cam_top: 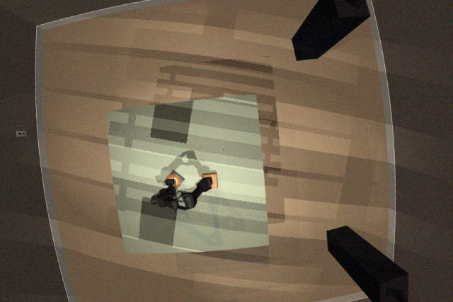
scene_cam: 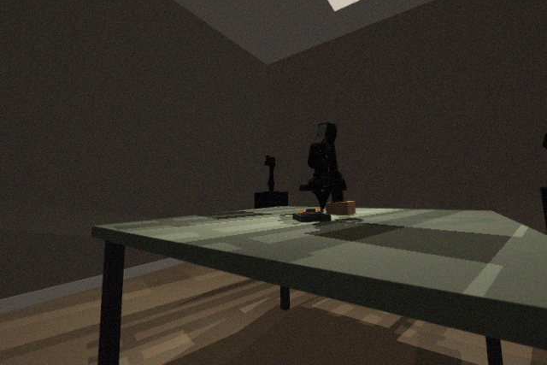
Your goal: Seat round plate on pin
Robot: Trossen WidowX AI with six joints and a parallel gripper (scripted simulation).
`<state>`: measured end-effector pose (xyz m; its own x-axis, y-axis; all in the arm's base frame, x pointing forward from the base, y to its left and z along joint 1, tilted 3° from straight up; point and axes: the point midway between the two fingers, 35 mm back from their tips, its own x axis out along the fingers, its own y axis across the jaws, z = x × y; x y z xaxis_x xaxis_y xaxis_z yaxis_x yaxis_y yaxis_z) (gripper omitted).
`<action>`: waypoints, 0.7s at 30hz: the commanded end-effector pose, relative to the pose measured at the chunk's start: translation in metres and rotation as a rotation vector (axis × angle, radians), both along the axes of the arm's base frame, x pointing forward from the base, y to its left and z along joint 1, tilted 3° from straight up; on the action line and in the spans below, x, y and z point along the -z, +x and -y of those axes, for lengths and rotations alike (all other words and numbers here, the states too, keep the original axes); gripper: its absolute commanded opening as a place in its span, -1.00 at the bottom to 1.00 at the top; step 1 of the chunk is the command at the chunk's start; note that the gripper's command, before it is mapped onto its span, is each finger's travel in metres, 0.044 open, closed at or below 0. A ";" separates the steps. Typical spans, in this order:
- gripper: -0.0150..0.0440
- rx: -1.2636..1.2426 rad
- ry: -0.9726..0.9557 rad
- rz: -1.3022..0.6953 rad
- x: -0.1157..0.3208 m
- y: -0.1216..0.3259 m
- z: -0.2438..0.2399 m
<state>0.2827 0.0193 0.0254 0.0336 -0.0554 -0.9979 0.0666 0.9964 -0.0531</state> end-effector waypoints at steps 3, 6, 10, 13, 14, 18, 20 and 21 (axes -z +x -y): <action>-0.49 0.004 0.005 -0.006 0.001 -0.008 0.000; -0.49 0.004 0.005 -0.006 0.001 -0.010 0.001; -0.49 0.004 0.005 -0.007 0.001 -0.012 0.002; -0.49 0.004 0.005 -0.007 0.001 -0.014 0.003; -0.49 0.004 0.005 -0.007 0.001 -0.015 0.003; -0.49 0.004 0.004 -0.007 -0.002 -0.015 0.003; -0.49 0.004 0.005 -0.007 -0.011 -0.014 0.003; -0.49 0.004 0.005 -0.007 -0.017 -0.015 0.003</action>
<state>0.2659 0.0155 0.0284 0.0136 -0.0569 -0.9983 0.0734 0.9957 -0.0558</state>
